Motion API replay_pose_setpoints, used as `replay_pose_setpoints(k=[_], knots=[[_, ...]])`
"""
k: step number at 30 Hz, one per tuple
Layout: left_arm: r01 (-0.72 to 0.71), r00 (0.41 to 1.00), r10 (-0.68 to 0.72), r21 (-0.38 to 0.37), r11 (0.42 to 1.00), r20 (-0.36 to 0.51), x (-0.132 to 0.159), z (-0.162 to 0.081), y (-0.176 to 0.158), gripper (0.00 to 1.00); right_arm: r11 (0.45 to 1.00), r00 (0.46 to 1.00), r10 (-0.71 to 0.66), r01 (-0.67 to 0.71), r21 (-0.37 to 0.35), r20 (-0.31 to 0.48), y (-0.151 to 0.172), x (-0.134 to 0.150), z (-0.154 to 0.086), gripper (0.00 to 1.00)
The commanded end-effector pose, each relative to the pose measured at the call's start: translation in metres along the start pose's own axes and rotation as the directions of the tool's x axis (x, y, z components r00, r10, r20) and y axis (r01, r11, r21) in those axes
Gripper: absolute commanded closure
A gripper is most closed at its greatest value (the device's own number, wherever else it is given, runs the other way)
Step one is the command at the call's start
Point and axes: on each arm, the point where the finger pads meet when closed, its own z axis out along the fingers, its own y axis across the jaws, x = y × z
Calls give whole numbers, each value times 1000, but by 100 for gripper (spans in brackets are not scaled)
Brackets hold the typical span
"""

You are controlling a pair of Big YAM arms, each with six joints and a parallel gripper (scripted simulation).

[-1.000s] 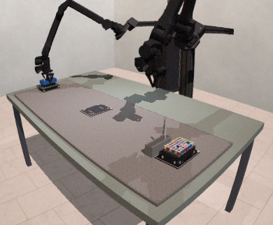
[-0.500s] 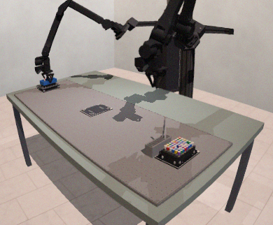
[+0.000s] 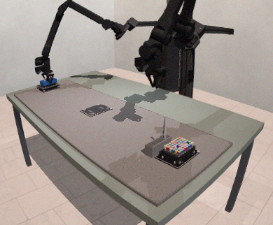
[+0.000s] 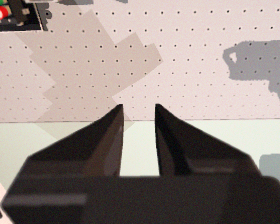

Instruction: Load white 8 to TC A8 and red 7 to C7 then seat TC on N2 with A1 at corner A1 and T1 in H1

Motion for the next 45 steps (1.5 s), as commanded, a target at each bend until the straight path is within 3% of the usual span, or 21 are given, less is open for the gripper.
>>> replay_pose_setpoints(k=[1,14,15,20,45], knots=[[12,1000,-12,-6,1000,12,-6,-1,3,77,1000,999,7,-8,21,34,-9,-21,-2,100],[12,1000,-12,-6,1000,12,-6,-1,3,77,1000,999,7,-8,19,31,-8,-20,2,100],[12,1000,-12,-6,1000,12,-6,-1,3,77,1000,999,6,-8,30,46,-13,-26,-8,100],[12,1000,-12,-6,1000,12,-6,-1,3,77,1000,999,8,-8,20,31,-9,-20,3,100],[12,1000,-12,-6,1000,12,-6,-1,3,77,1000,1000,8,-8,19,30,-8,-19,9,100]])
